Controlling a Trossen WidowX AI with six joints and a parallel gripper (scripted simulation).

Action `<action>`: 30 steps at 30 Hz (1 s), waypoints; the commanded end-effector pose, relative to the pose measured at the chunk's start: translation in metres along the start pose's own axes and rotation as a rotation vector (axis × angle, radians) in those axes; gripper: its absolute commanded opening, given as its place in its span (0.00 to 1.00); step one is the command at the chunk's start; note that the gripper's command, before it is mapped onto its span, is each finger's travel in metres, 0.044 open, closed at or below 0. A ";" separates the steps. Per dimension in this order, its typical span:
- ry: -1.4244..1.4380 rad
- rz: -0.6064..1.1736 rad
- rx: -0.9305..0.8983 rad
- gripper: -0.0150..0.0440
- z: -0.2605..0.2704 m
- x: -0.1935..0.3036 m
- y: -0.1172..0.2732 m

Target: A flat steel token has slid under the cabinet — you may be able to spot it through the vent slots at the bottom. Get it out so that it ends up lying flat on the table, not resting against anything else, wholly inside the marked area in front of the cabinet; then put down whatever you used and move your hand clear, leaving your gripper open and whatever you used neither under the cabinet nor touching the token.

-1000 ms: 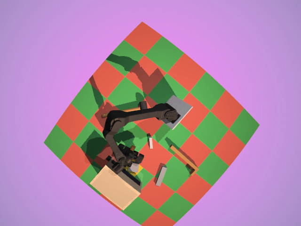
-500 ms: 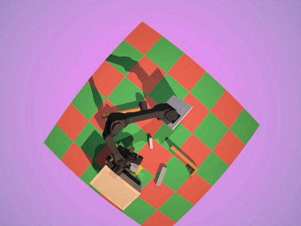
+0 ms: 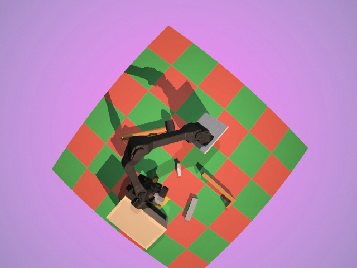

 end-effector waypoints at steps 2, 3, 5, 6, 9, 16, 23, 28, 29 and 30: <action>-0.015 -0.011 -0.002 0.25 0.000 -0.009 0.000; -0.015 -0.011 -0.002 0.25 0.000 -0.010 0.000; -0.015 -0.011 -0.002 0.25 0.000 -0.012 0.000; -0.015 -0.011 -0.002 0.25 0.000 -0.013 0.000; -0.015 -0.011 -0.002 0.25 0.001 -0.015 0.000; -0.015 -0.012 -0.002 0.25 0.001 -0.021 0.001; -0.015 -0.012 -0.002 0.25 0.002 -0.025 0.001; -0.015 -0.012 -0.002 0.25 0.006 -0.024 0.000; -0.015 -0.012 -0.002 0.25 0.007 -0.024 0.000; -0.015 -0.012 -0.002 0.25 0.009 -0.023 0.000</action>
Point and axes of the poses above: the point midway between the two fingers, 35 mm back from their tips, its own y axis back along the fingers, its own z axis across the jaws, x = y × z, the point moved 4 cm from there along y, back along the fingers, and after that the axes turned 11 degrees about -y, right-handed, at the moved point
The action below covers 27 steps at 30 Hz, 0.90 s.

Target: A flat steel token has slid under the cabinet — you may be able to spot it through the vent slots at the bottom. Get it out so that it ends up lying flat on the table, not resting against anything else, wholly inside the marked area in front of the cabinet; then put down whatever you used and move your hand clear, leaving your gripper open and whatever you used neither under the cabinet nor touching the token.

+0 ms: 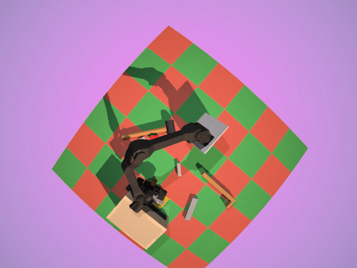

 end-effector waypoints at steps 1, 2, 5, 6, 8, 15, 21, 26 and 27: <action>-0.014 -0.011 -0.006 0.25 0.007 -0.003 -0.001; -0.014 -0.011 -0.006 0.25 0.009 -0.002 -0.001; -0.014 -0.011 -0.006 0.25 0.012 -0.001 -0.001; -0.014 -0.011 -0.006 0.25 0.013 -0.001 -0.001; -0.014 -0.011 -0.006 0.25 0.014 -0.001 -0.001; -0.014 -0.011 -0.006 0.25 0.014 -0.001 -0.001; -0.014 -0.011 -0.006 0.25 0.013 0.002 -0.001; -0.014 -0.010 -0.006 0.25 0.011 0.006 -0.001; -0.014 -0.010 -0.006 0.25 0.011 0.007 -0.001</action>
Point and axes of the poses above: the point midway between the two fingers, 35 mm back from their tips, its own y axis back along the fingers, its own z axis across the jaws, x = y × z, the point moved 4 cm from there along y, back along the fingers, and after that the axes turned 11 degrees about -y, right-handed, at the moved point
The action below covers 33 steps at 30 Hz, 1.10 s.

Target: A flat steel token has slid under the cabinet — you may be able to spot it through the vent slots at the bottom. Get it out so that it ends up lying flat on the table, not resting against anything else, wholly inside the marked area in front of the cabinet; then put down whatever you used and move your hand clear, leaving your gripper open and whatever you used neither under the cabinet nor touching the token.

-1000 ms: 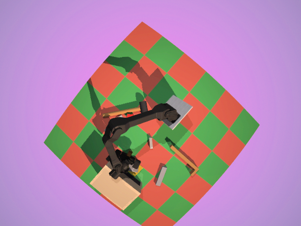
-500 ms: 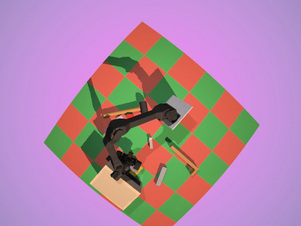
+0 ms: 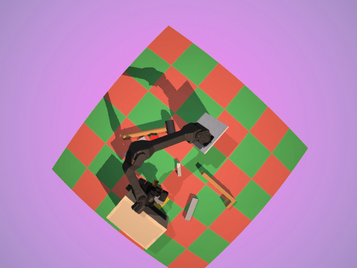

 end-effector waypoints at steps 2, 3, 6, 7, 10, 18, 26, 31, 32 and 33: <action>0.005 0.006 -0.005 0.25 0.000 0.007 -0.001; 0.005 0.006 -0.005 0.25 0.000 0.008 -0.001; 0.005 0.007 -0.005 0.25 -0.001 0.011 -0.001; 0.005 0.007 -0.005 0.25 -0.001 0.012 -0.001; 0.005 0.007 -0.005 0.25 -0.002 0.014 -0.001; 0.005 0.007 -0.005 0.25 -0.004 0.021 -0.001; 0.006 0.007 -0.005 0.25 -0.006 0.028 -0.001; 0.006 0.008 -0.005 0.25 -0.007 0.032 -0.001; 0.006 0.008 -0.005 0.25 -0.007 0.033 -0.001; 0.006 0.008 -0.005 0.25 -0.008 0.034 -0.001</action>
Point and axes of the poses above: the point midway between the two fingers, 35 mm back from their tips, its own y axis back along the fingers, its own z axis across the jaws, x = y × z, the point moved 4 cm from there along y, back along the fingers, and after that the axes turned 11 degrees about -y, right-handed, at the moved point
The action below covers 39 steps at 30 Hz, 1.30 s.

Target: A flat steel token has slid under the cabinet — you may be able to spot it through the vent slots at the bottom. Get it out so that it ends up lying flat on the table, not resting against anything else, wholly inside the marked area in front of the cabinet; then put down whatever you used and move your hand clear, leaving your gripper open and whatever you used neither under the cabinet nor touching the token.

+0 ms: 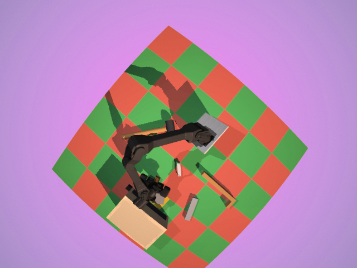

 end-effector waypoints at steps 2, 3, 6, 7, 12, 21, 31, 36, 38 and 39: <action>0.008 0.005 -0.001 0.25 0.000 0.008 -0.001; 0.008 0.005 -0.001 0.25 -0.001 0.009 -0.001; 0.009 0.006 -0.001 0.25 -0.002 0.011 -0.001; 0.009 0.006 -0.001 0.25 -0.002 0.012 -0.001; 0.009 0.006 -0.001 0.25 -0.003 0.017 -0.001; 0.009 0.006 -0.001 0.25 -0.006 0.025 -0.001; 0.010 0.007 -0.001 0.25 -0.008 0.035 -0.001; 0.010 0.007 -0.001 0.25 -0.010 0.039 -0.001; 0.010 0.007 -0.001 0.25 -0.011 0.041 -0.001; 0.010 0.007 -0.001 0.25 -0.011 0.042 -0.001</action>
Point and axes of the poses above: the point midway between the two fingers, 35 mm back from their tips, its own y axis back along the fingers, its own z axis across the jaws, x = y × z, the point moved 4 cm from there along y, back along the fingers, and after that the axes turned 11 degrees about -y, right-handed, at the moved point
